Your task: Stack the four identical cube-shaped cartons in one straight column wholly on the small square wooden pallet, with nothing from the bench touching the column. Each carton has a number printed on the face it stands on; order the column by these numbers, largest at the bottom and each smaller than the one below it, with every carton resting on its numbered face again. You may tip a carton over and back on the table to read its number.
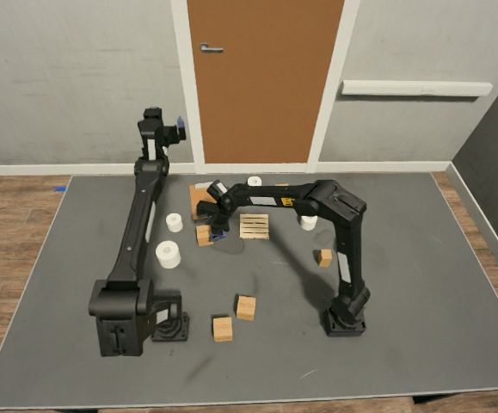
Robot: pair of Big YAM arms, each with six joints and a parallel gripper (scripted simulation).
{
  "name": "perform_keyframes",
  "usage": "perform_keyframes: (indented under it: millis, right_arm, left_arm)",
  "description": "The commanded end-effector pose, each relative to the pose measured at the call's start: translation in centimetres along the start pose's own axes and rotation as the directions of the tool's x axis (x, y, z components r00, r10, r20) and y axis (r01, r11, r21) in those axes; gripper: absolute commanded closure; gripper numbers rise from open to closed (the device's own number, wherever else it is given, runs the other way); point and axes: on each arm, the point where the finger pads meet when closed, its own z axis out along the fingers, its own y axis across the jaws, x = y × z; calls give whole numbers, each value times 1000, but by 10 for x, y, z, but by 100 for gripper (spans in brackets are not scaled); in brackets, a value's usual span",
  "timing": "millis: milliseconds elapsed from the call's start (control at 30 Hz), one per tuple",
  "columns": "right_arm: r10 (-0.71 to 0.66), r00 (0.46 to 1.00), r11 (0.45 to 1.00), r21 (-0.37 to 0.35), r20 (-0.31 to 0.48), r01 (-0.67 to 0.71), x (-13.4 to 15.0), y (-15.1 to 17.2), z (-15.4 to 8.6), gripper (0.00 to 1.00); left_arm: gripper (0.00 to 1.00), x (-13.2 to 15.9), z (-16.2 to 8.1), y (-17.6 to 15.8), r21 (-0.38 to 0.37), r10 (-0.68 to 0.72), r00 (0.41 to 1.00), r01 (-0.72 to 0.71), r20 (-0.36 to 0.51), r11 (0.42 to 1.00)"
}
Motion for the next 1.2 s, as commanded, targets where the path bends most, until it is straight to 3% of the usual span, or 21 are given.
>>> perform_keyframes:
  millis: [0,1167]
  right_arm:
    - [-19,999,999,38,33,18,-25,-18,2,17]
    - [-19,999,999,38,34,18,-26,-19,48,17]
  left_arm:
    - [0,-30,-2,0,-2,14,998,-14,57,1000]
    - [0,-30,-2,0,-2,14,998,-14,57,1000]
